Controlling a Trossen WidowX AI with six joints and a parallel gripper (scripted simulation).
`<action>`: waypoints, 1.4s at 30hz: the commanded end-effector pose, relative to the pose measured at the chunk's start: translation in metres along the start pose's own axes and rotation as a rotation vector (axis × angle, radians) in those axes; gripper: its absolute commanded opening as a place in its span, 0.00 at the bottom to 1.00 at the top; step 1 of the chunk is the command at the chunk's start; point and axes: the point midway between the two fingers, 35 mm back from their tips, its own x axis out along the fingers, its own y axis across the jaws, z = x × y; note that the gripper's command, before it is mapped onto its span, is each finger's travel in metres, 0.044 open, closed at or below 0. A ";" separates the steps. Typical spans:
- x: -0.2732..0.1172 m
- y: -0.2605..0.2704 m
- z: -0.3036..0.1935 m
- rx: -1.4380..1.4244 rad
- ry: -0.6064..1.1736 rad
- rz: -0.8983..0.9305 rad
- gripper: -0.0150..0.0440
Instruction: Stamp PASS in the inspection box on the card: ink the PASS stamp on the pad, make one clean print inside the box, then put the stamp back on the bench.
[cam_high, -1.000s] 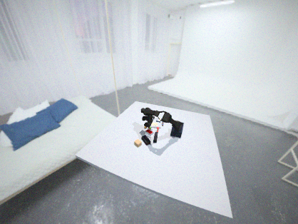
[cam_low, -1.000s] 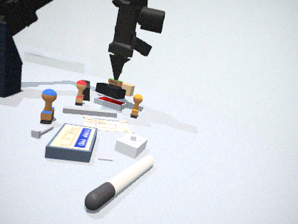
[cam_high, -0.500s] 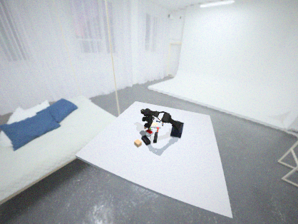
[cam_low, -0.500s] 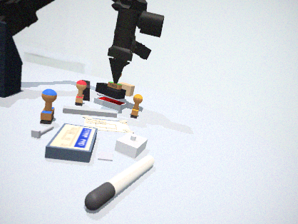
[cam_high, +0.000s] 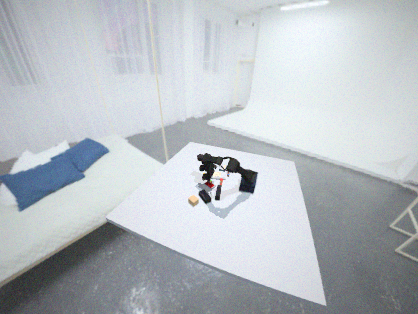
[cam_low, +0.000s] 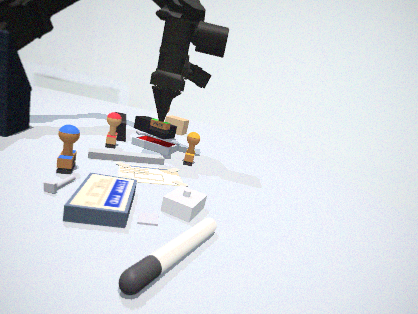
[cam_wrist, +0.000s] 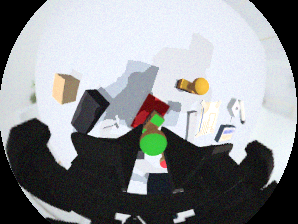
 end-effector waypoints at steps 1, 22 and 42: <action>0.003 0.000 0.000 0.004 -0.001 0.004 0.25; 0.016 0.001 -0.001 0.003 -0.001 0.005 0.25; 0.024 0.001 -0.001 -0.002 0.000 0.007 0.25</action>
